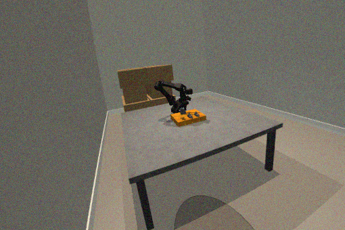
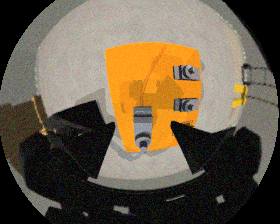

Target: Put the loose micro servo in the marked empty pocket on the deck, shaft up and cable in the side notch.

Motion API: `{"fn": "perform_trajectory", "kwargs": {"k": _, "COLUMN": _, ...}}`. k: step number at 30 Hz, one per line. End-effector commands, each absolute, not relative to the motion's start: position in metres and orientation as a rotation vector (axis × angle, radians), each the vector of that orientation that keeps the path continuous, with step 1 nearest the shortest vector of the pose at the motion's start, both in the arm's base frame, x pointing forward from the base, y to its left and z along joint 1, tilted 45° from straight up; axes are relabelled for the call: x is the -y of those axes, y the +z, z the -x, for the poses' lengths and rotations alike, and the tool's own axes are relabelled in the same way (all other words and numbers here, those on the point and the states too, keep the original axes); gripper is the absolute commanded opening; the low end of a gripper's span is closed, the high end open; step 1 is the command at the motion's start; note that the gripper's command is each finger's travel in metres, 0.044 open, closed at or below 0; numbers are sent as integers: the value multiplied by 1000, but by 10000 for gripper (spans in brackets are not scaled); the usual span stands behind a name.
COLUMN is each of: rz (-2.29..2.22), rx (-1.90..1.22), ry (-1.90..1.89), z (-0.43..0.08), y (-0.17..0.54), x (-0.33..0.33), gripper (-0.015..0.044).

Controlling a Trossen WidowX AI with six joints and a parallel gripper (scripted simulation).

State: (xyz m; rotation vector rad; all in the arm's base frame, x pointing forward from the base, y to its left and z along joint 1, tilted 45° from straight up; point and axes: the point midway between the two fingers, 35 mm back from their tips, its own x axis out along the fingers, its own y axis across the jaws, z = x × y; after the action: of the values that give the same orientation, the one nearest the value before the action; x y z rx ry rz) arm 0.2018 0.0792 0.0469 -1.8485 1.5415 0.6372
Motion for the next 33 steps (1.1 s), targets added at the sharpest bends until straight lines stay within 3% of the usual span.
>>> {"fn": "perform_trajectory", "kwargs": {"k": 1, "rz": 1853, "rx": -1544, "ry": 636, "z": -203, "y": 42, "x": -73, "gripper": 440}}
{"fn": "perform_trajectory", "kwargs": {"k": 4, "rz": 1853, "rx": -1544, "ry": 636, "z": -203, "y": 40, "x": -71, "gripper": 440}}
{"fn": "perform_trajectory", "kwargs": {"k": 16, "rz": 1853, "rx": -1544, "ry": 636, "z": -203, "y": 40, "x": -71, "gripper": 125}}
{"fn": "perform_trajectory", "kwargs": {"k": 22, "rz": 1853, "rx": -1544, "ry": 636, "z": -203, "y": 40, "x": -71, "gripper": 85}}
{"fn": "perform_trajectory", "kwargs": {"k": 25, "rz": 1853, "rx": -1544, "ry": 636, "z": -203, "y": 44, "x": -75, "gripper": 6}}
{"fn": "perform_trajectory", "kwargs": {"k": 33, "rz": 1853, "rx": -1545, "ry": 637, "z": -196, "y": 63, "x": -90, "gripper": 0}}
